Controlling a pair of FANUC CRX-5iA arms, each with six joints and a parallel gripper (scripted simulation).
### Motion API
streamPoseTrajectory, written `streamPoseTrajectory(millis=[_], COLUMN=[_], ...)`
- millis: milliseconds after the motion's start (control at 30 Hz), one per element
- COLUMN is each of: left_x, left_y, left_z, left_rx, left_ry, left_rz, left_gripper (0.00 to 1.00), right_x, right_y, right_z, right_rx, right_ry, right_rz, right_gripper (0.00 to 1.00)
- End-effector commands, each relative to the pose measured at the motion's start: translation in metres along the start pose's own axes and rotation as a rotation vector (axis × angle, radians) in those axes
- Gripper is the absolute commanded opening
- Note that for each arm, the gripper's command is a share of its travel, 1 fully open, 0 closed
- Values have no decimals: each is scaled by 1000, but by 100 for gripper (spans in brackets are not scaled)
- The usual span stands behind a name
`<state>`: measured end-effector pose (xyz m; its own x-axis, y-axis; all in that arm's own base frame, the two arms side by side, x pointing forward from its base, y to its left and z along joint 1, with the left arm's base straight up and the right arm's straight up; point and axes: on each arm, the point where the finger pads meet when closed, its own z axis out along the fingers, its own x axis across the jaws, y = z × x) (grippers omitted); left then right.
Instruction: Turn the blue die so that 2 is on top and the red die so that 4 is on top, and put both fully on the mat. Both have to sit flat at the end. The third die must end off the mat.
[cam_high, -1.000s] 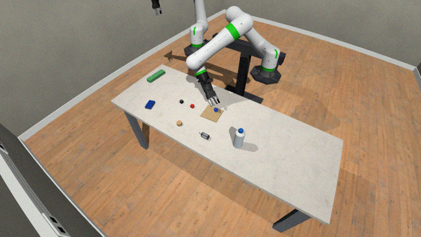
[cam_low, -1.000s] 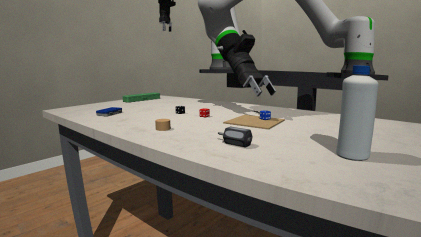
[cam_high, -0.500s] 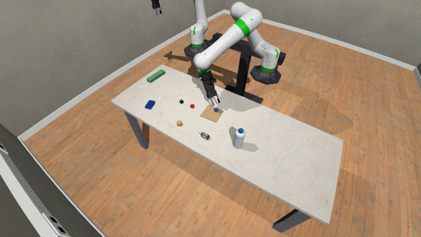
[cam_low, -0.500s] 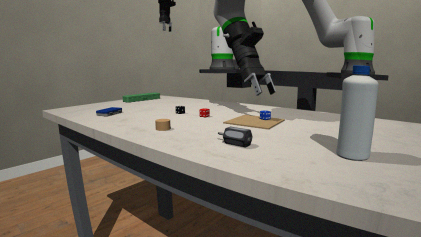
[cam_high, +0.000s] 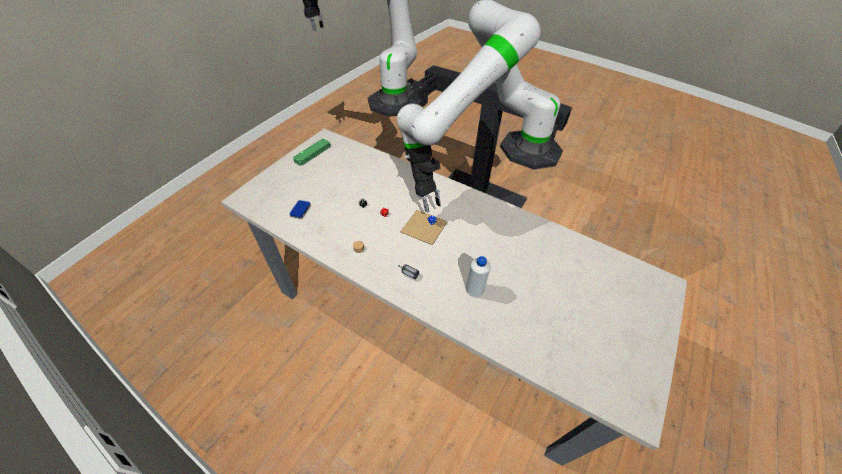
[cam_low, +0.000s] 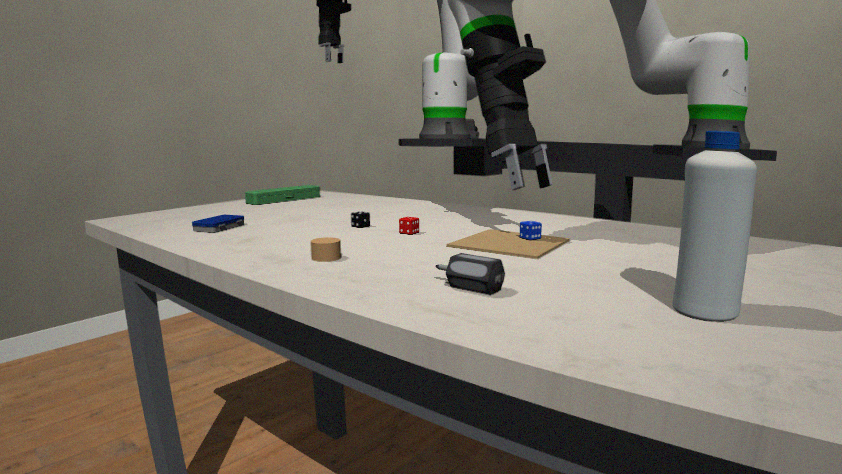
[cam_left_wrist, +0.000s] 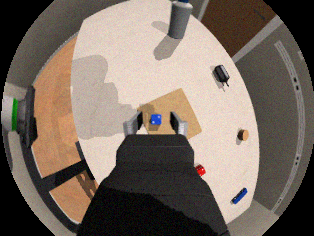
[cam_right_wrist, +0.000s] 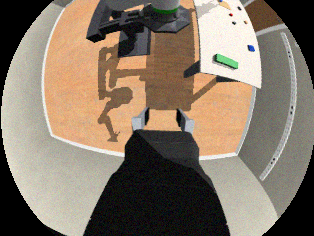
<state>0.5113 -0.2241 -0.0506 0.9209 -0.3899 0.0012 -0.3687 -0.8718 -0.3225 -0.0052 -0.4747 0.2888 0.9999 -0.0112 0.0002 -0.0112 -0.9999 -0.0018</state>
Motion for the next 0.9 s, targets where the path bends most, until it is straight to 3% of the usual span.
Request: streamPoseTrajectory(millis=[0, 233, 500, 867], left_x=[0, -1, 0, 0], left_y=[-1, 0, -3, -4], left_z=[0, 0, 1, 0], left_rx=[-66, -101, -314, -328], left_ry=[0, -3, -2, 0], left_rz=[5, 6, 5, 5], left_gripper=[100, 100, 100, 100], right_x=[0, 0, 0, 0], right_y=[0, 0, 0, 0], right_z=[-1, -1, -1, -1], right_rx=[-2, -2, -2, -2], right_ry=[0, 0, 0, 0], right_rz=[0, 0, 0, 0], right_gripper=[100, 100, 100, 100])
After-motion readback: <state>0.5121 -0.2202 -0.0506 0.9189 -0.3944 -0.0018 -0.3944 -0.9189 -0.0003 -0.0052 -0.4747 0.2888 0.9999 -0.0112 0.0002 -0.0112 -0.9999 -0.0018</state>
